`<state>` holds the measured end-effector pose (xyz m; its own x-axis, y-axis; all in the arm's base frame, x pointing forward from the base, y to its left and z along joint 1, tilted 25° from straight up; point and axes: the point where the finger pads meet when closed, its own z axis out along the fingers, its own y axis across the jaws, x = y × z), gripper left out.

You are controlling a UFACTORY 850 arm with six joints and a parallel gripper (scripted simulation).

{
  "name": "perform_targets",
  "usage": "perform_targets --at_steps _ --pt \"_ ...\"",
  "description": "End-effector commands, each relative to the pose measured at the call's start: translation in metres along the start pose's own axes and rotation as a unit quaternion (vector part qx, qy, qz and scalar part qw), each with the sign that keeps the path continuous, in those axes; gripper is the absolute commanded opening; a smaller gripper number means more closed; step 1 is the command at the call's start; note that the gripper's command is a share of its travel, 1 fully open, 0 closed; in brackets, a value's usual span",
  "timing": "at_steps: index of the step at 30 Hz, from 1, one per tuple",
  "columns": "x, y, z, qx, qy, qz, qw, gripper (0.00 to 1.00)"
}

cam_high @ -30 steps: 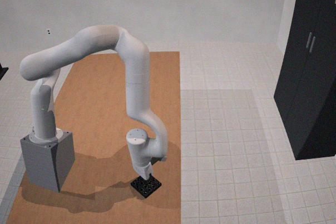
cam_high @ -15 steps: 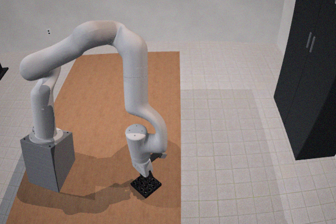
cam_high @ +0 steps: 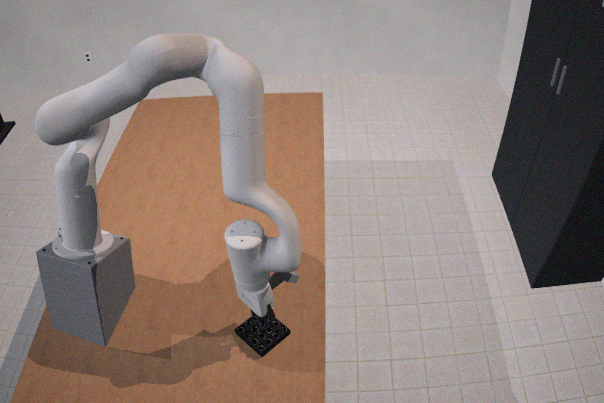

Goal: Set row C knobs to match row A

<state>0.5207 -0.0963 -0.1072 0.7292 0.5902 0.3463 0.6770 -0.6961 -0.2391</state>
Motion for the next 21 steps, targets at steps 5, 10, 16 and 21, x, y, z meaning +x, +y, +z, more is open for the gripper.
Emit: perform_targets --at_steps 5,10,16,21 --pt "0.0005 0.0009 -0.0009 -0.001 0.0 -0.004 1.0 0.19" --pt "0.0005 0.0009 -0.0011 -0.001 0.0 -0.017 1.0 0.19" --pt "0.0005 0.0009 -0.0022 -0.001 0.0 -0.091 0.996 0.19" --pt "0.0006 0.001 -0.0032 -0.001 0.0 -0.163 0.987 0.19"
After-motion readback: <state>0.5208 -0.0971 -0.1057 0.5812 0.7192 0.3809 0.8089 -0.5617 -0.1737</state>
